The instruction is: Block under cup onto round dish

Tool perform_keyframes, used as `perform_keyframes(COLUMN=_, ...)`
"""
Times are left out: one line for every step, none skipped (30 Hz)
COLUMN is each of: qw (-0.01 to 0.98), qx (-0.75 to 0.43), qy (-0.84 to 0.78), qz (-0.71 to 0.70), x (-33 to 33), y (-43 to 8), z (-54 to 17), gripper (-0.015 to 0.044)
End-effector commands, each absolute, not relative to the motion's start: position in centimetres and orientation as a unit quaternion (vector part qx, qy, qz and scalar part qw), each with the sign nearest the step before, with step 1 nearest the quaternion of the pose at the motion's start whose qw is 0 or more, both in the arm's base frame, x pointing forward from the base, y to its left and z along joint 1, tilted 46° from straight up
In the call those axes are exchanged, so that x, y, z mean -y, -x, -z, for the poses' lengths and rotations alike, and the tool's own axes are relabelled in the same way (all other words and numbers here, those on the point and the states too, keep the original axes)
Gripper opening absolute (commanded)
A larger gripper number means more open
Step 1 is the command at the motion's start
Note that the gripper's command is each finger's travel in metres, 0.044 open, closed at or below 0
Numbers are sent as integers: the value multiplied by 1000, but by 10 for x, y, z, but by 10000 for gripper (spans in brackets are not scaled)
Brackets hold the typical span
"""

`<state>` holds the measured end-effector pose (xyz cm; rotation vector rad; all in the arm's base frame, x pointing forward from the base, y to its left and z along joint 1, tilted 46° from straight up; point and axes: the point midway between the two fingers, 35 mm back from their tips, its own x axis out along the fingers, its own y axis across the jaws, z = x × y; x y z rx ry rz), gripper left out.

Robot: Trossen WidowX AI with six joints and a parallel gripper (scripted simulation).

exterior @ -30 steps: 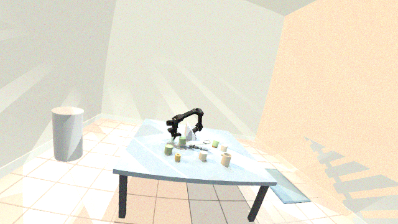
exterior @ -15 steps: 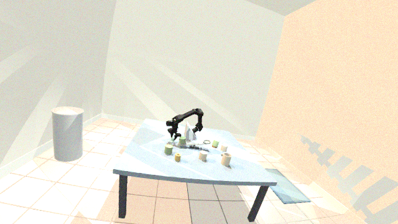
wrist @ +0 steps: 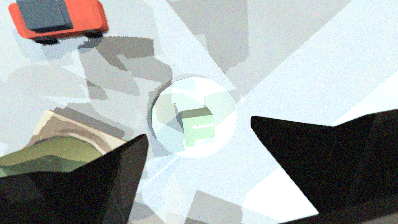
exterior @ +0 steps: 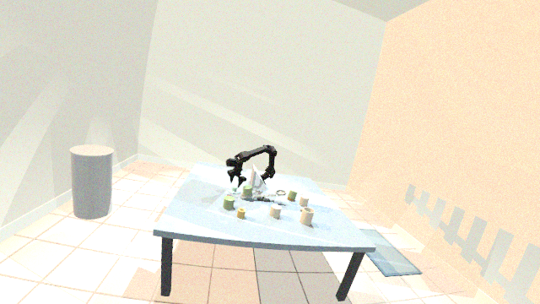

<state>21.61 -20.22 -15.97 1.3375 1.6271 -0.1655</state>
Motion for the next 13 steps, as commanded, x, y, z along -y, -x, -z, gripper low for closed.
perform_keyframes(qw=476, qx=-677, qy=-557, qz=65, x=213, y=-212, z=144, gripper=440)
perform_keyframes(qw=471, qx=-679, qy=-560, qz=64, x=215, y=-211, z=140, gripper=440)
perform_keyframes(qw=469, qx=-680, qy=-560, qz=64, x=215, y=-211, z=139, gripper=440)
perform_keyframes(qw=469, qx=-680, qy=-560, qz=64, x=215, y=-211, z=139, gripper=440)
perform_keyframes(qw=469, qx=-680, qy=-560, qz=64, x=217, y=-211, z=137, gripper=440)
perform_keyframes(qw=470, qx=-679, qy=-560, qz=64, x=222, y=-211, z=132, gripper=440)
perform_keyframes(qw=471, qx=-679, qy=-559, qz=65, x=231, y=-210, z=123, gripper=440)
perform_keyframes(qw=473, qx=-678, qy=-559, qz=65, x=239, y=-208, z=114, gripper=440)
perform_keyframes(qw=474, qx=-678, qy=-559, qz=66, x=244, y=-207, z=109, gripper=440)
perform_keyframes(qw=474, qx=-678, qy=-559, qz=66, x=245, y=-207, z=107, gripper=440)
perform_keyframes(qw=474, qx=-678, qy=-559, qz=66, x=245, y=-207, z=107, gripper=440)
perform_keyframes(qw=474, qx=-678, qy=-559, qz=66, x=245, y=-207, z=107, gripper=440)
perform_keyframes(qw=474, qx=-678, qy=-559, qz=66, x=245, y=-207, z=107, gripper=440)
